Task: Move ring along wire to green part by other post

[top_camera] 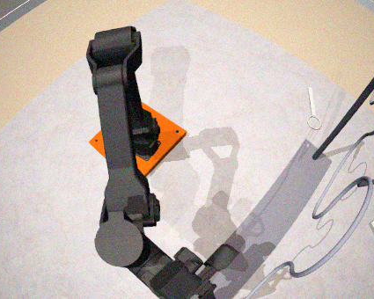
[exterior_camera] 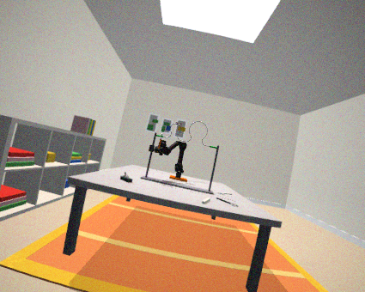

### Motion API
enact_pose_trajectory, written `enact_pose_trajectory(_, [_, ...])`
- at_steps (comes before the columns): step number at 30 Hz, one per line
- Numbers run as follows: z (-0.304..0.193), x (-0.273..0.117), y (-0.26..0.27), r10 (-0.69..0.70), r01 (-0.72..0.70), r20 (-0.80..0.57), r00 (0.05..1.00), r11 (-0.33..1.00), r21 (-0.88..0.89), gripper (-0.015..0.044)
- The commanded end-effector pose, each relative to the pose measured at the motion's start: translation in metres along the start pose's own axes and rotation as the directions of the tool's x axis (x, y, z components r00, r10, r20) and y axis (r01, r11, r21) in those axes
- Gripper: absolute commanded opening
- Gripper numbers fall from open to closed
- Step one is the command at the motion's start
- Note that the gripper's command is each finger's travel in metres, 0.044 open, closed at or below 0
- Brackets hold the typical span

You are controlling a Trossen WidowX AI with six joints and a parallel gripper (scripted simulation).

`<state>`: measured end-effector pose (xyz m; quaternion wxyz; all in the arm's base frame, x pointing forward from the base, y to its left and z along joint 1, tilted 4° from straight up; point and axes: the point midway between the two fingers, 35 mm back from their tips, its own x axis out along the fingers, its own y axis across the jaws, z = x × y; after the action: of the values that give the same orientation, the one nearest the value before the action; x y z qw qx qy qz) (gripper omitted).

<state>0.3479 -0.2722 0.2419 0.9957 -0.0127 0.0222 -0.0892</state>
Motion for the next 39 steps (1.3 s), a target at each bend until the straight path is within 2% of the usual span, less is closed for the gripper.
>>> enact_pose_trajectory(1, [0.000,0.000,0.004,-0.002,0.002,-0.002,1.000,1.000,0.007,-0.0150])
enact_pose_trajectory(25, [0.000,0.000,0.030,-0.001,0.001,-0.003,1.000,1.000,0.030,-0.0150])
enact_pose_trajectory(39, [0.001,0.000,0.057,0.000,0.000,-0.002,1.000,0.990,0.140,-0.0150])
